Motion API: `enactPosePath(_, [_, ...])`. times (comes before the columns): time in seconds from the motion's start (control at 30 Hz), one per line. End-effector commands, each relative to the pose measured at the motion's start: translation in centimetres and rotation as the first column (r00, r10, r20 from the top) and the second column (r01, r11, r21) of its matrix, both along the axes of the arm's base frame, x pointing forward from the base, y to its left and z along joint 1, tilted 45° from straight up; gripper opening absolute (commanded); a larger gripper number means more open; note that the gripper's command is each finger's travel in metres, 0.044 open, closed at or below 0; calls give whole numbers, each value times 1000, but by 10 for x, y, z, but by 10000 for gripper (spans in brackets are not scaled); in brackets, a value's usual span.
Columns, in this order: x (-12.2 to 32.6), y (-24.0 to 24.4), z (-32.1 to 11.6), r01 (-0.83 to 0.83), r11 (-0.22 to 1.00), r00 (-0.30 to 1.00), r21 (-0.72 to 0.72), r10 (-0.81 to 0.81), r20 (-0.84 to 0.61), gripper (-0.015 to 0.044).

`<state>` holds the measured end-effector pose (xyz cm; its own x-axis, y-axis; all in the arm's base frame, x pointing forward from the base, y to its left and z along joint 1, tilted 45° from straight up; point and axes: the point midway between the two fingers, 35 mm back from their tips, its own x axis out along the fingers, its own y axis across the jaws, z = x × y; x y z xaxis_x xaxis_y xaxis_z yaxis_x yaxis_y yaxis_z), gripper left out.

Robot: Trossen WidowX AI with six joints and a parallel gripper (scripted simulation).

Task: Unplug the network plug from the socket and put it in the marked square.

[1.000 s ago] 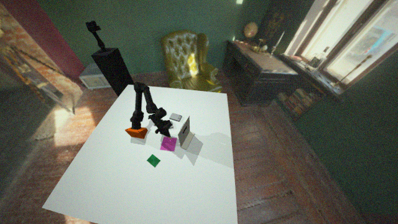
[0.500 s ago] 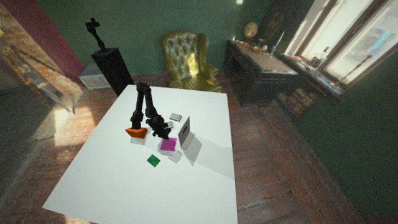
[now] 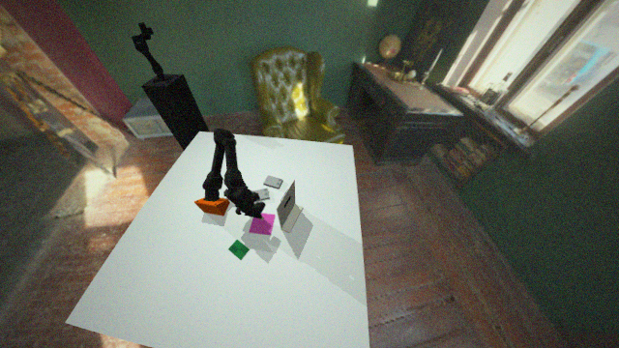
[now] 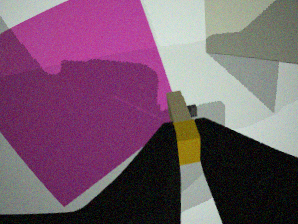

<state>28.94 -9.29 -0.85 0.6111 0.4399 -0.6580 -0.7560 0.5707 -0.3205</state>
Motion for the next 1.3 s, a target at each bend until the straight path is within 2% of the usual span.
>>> enactPosePath(0.0, [0,5,-6,-4,1000,1000,12,4,-4,0])
enactPosePath(1.27, [2,42,-41,-4,1000,1000,16,4,-2,0])
